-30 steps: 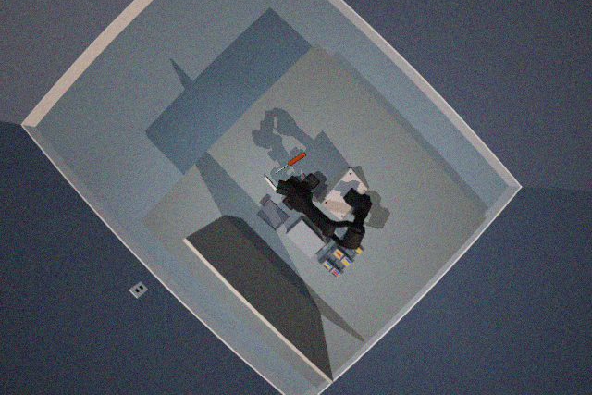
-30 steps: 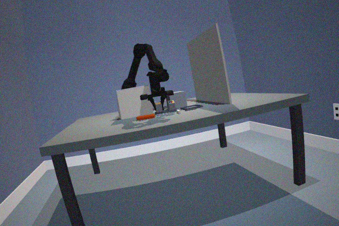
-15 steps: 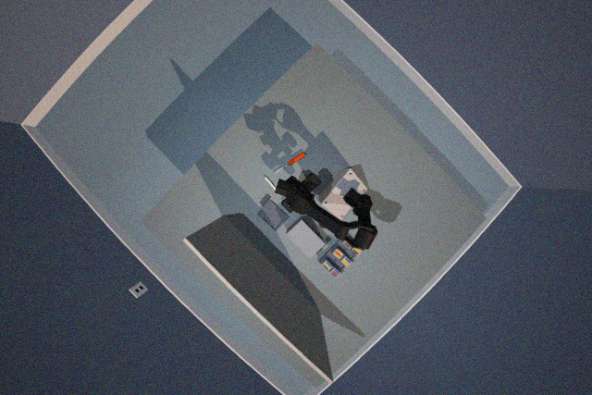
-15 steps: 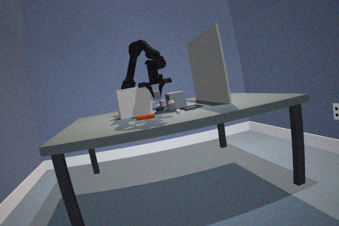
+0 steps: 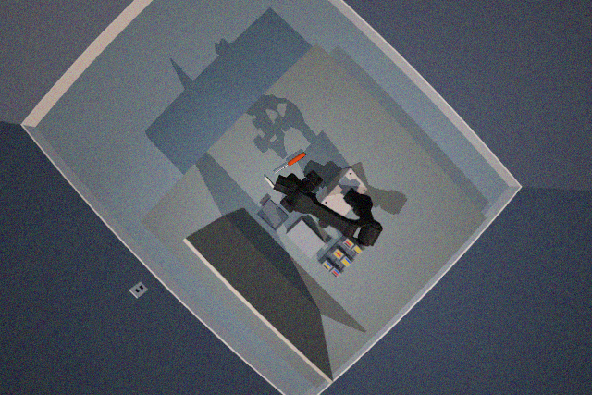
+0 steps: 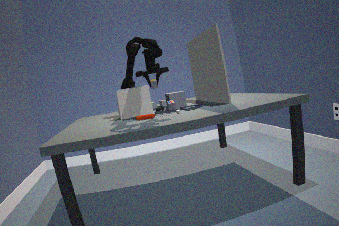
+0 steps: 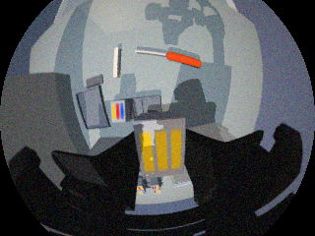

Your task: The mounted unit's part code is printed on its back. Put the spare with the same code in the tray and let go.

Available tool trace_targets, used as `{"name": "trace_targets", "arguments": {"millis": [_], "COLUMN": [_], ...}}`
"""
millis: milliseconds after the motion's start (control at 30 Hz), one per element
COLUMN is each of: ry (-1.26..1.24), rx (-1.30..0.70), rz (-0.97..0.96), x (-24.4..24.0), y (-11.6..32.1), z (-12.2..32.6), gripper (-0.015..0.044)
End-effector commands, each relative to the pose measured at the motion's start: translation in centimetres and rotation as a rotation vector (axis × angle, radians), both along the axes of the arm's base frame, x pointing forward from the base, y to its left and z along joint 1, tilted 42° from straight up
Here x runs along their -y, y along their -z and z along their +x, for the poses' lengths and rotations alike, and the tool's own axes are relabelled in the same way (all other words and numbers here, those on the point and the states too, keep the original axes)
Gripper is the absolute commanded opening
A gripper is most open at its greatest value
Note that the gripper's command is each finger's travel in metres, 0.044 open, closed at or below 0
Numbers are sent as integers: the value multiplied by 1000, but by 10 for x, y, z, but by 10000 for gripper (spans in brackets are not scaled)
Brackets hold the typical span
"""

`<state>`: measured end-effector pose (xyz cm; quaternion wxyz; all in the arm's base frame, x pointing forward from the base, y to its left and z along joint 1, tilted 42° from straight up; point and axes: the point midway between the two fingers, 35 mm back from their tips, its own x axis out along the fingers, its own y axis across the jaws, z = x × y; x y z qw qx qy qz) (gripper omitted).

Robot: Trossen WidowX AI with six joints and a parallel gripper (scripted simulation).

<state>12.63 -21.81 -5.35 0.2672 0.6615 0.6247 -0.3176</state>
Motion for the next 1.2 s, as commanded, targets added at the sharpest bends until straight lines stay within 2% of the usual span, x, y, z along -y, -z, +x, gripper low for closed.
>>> {"name": "trace_targets", "arguments": {"millis": [0,133,1167], "ry": [-6,-11,-35], "rx": [2,1,19], "rz": [-10,-14,-26], "x": [9,12,29], "y": [-10,-10,-6], "z": [-2,5,144], "gripper": [0,0,0]}}
